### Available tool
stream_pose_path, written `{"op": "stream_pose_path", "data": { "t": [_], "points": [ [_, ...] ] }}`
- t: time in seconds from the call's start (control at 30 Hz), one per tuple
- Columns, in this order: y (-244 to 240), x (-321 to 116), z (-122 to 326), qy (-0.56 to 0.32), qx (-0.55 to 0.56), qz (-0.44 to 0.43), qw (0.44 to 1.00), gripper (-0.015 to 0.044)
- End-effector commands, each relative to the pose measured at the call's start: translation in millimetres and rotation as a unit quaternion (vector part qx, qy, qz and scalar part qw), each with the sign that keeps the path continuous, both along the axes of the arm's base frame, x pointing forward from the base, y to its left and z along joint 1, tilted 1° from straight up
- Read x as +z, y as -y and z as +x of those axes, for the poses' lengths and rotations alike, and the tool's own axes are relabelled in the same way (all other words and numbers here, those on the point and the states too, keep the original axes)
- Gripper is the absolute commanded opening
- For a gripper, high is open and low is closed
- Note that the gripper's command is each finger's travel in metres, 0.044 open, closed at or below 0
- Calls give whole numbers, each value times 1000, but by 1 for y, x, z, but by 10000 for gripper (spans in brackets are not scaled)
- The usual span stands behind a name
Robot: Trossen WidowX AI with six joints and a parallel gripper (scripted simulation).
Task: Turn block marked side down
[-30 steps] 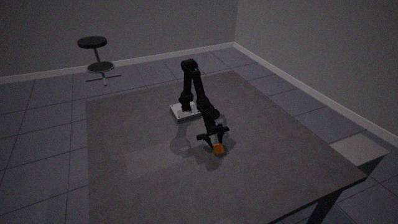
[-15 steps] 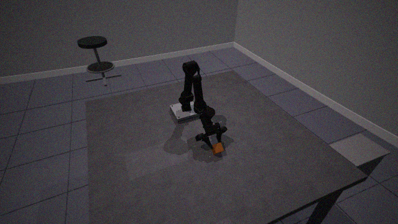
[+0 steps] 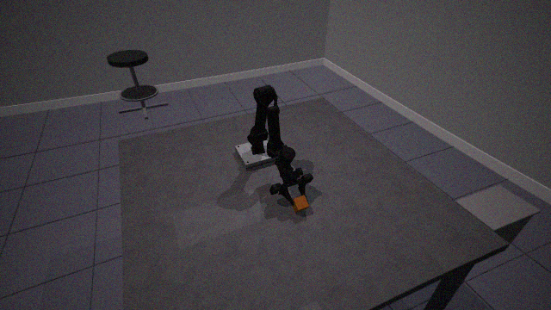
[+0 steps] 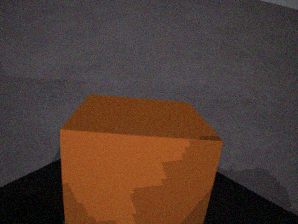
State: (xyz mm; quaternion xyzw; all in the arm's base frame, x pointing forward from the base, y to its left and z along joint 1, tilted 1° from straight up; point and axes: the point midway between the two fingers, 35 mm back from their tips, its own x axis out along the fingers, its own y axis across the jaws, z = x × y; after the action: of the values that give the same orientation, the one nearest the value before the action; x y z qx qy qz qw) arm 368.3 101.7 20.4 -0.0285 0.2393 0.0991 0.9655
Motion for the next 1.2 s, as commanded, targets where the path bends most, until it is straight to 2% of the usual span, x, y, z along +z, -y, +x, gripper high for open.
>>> {"op": "stream_pose_path", "data": {
  "t": [0.0, 0.13, 0.7, 1.17],
  "points": [
    [0, 1, 1, 3, -1, -2, 1000, 0],
    [0, 1, 1, 3, -1, -2, 1000, 0],
    [0, 1, 1, 3, -1, -2, 1000, 440],
    [0, 1, 1, 3, -1, -2, 1000, 440]
  ]
}}
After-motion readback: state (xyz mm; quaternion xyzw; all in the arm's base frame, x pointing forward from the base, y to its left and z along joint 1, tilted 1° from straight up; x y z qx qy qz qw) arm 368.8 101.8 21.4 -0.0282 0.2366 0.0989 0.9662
